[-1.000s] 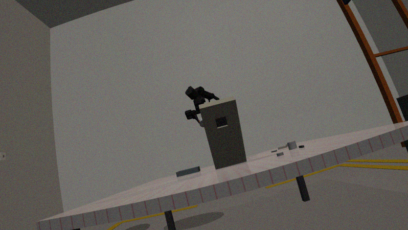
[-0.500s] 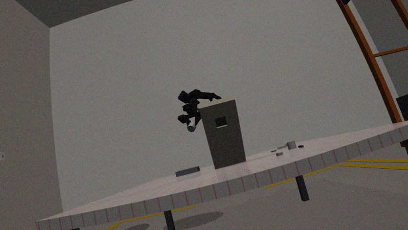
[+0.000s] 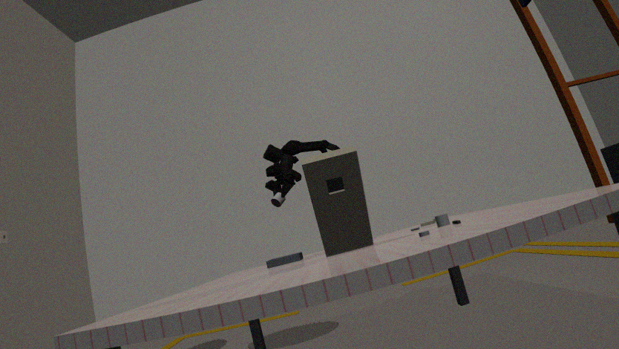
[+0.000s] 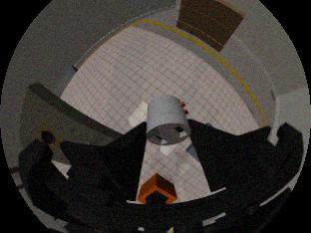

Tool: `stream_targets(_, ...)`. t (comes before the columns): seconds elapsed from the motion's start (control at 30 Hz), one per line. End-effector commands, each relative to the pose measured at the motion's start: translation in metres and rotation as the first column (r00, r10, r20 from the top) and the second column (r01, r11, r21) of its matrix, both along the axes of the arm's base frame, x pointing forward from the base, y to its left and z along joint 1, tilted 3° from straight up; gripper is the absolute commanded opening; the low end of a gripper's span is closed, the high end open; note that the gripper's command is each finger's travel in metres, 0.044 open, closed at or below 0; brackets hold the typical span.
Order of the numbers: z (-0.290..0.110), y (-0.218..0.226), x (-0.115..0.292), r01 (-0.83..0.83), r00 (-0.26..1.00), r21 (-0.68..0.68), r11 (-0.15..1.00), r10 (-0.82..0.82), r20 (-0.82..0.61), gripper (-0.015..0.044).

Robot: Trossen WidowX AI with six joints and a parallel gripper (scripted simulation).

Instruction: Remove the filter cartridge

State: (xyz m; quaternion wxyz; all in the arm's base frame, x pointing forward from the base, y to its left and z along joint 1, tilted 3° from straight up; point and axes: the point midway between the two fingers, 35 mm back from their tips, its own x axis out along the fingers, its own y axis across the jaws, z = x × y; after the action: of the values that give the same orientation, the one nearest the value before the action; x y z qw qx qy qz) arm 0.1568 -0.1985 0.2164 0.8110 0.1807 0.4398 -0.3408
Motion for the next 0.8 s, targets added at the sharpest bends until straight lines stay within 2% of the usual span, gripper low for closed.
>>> stream_targets(0.0, -0.002, -0.013, -0.016, 0.107, 0.994, -0.002, 0.994, -0.107, 0.008, 0.0)
stream_targets(0.27, -0.004, -0.033, -0.048, 0.299, 0.954, -0.001, 0.954, -0.299, 0.023, 0.0)
stream_targets(0.53, -0.007, -0.037, -0.053, 0.327, 0.945, 0.0, 0.945, -0.327, 0.024, 0.0)
stream_targets(0.77, -0.032, -0.055, -0.076, 0.428, 0.904, 0.005, 0.904, -0.428, 0.025, 0.0)
